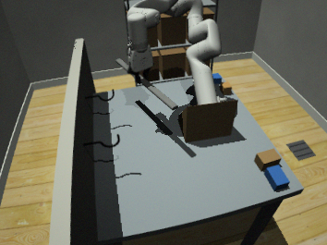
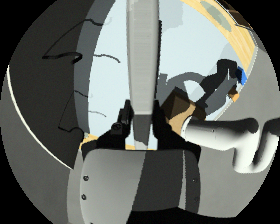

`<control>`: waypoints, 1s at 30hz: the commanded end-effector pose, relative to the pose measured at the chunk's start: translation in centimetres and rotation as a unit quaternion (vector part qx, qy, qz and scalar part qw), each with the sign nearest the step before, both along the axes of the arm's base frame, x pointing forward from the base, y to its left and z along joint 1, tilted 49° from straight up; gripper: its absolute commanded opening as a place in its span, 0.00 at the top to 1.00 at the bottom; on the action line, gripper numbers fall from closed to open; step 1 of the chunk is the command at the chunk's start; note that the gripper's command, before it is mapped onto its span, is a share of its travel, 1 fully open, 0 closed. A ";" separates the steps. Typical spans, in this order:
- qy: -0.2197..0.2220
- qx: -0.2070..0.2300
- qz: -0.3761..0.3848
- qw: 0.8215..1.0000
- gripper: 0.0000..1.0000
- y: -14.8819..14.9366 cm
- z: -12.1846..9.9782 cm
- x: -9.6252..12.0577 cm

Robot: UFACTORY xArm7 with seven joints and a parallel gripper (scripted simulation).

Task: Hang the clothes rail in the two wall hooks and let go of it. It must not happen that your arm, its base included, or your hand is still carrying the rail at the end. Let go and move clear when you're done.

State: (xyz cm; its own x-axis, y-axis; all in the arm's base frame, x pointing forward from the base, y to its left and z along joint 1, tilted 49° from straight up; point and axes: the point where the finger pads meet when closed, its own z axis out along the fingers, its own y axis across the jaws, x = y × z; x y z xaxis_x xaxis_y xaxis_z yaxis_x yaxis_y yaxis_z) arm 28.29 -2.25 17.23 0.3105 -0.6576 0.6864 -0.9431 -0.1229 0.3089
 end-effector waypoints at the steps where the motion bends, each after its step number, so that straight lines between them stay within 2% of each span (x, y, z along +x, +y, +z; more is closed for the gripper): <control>1: -0.001 0.001 0.001 1.000 1.00 0.8 0.6 0.2; 20: -0.001 0.001 0.001 1.000 1.00 2.8 2.5 0.5; 30: -0.001 0.001 0.001 1.000 1.00 2.8 2.5 0.5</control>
